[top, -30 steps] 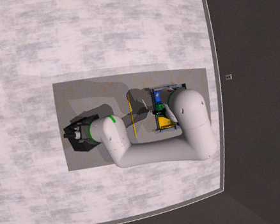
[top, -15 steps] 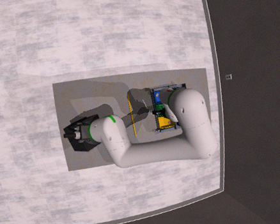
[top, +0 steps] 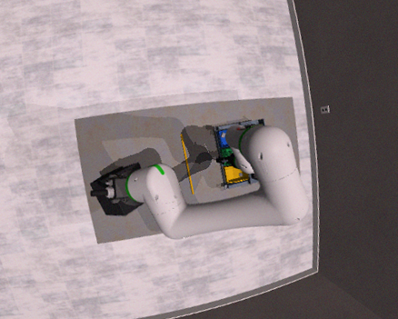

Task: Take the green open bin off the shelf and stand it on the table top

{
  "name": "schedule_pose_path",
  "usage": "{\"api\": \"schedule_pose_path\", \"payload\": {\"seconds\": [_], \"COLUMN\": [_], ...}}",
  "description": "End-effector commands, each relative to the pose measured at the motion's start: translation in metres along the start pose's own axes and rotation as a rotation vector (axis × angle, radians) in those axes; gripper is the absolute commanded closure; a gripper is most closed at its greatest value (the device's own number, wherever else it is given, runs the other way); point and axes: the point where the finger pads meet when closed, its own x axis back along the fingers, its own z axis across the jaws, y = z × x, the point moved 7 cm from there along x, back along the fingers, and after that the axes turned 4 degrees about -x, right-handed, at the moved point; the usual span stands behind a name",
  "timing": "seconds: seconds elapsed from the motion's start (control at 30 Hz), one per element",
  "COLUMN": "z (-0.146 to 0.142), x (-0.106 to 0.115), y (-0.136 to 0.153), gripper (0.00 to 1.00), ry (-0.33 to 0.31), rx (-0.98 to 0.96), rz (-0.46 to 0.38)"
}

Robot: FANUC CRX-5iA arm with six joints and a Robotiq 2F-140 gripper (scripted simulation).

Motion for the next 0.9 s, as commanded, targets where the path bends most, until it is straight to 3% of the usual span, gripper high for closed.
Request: {"api": "schedule_pose_path", "payload": {"seconds": [0.0, 0.87], "z": [-0.0002, -0.0002], "x": [-0.0025, -0.0039], "y": [0.0000, 0.0000], "gripper": [0.43, 0.43], "ry": [0.000, 0.000], "rx": [0.000, 0.000], "rz": [0.000, 0.000]}}
